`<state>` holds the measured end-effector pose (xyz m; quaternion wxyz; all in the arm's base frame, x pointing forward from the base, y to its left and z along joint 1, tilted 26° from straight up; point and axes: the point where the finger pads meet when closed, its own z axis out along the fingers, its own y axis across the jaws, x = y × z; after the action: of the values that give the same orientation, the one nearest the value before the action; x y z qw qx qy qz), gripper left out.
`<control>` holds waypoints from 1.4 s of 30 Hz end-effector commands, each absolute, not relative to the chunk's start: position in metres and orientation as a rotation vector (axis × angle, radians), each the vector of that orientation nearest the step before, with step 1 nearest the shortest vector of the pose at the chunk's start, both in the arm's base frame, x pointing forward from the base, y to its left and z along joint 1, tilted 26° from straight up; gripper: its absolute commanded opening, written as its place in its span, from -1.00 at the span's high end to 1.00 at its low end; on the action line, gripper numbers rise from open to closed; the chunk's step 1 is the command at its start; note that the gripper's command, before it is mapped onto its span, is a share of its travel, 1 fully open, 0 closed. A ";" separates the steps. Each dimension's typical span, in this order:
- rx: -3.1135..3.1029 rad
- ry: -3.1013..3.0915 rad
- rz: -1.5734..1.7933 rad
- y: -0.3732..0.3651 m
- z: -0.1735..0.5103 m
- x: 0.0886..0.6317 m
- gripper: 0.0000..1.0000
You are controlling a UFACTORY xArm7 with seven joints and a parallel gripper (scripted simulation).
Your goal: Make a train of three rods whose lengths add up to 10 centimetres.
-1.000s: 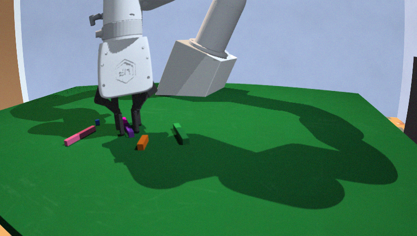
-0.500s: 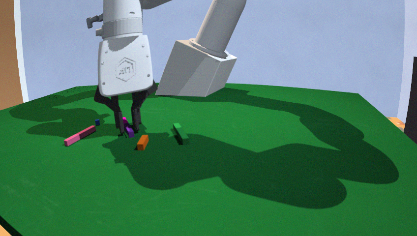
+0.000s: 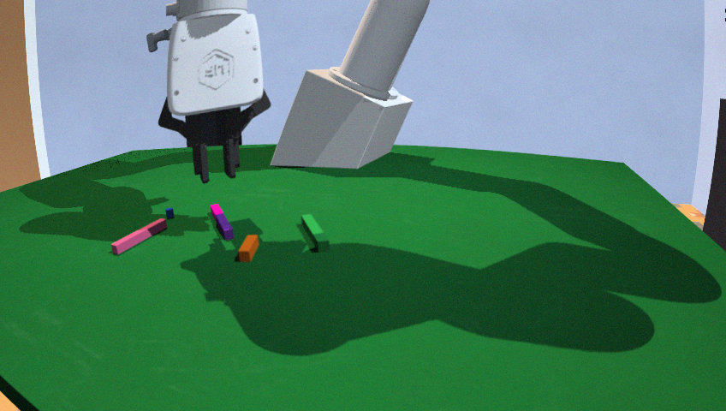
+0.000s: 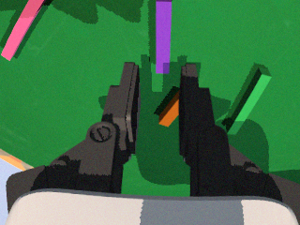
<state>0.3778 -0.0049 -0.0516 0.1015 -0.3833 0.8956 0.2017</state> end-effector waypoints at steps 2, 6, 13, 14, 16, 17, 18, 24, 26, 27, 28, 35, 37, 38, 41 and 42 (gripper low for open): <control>-1.130 2.642 0.596 -0.017 -0.026 0.377 0.51; -1.130 2.642 0.596 -0.019 -0.021 0.377 0.51; -1.130 2.642 0.596 -0.020 -0.019 0.377 -1.00; -1.130 2.642 0.596 -0.020 -0.019 0.377 -1.00; -1.130 2.642 0.596 -0.020 -0.019 0.377 -1.00; -1.130 2.642 0.596 -0.020 -0.019 0.377 -1.00; -1.130 2.642 0.596 -0.020 -0.019 0.377 -1.00; -1.130 2.642 0.596 -0.020 -0.019 0.377 -1.00; -1.130 2.642 0.596 -0.020 -0.019 0.377 -1.00; -1.130 2.642 0.596 -0.020 -0.019 0.377 -1.00; -1.130 2.642 0.596 -0.020 -0.019 0.377 -1.00; -1.130 2.642 0.596 -0.021 -0.018 0.377 -1.00; -1.130 2.642 0.596 -0.022 -0.015 0.377 -1.00; -1.130 2.642 0.596 -0.023 -0.013 0.377 -1.00; -1.130 2.642 0.596 -0.025 -0.011 0.377 -1.00; -1.130 2.642 0.596 -0.026 -0.008 0.377 -1.00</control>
<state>0.3762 -0.0229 -0.0131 0.1024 -0.3832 0.8953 0.2027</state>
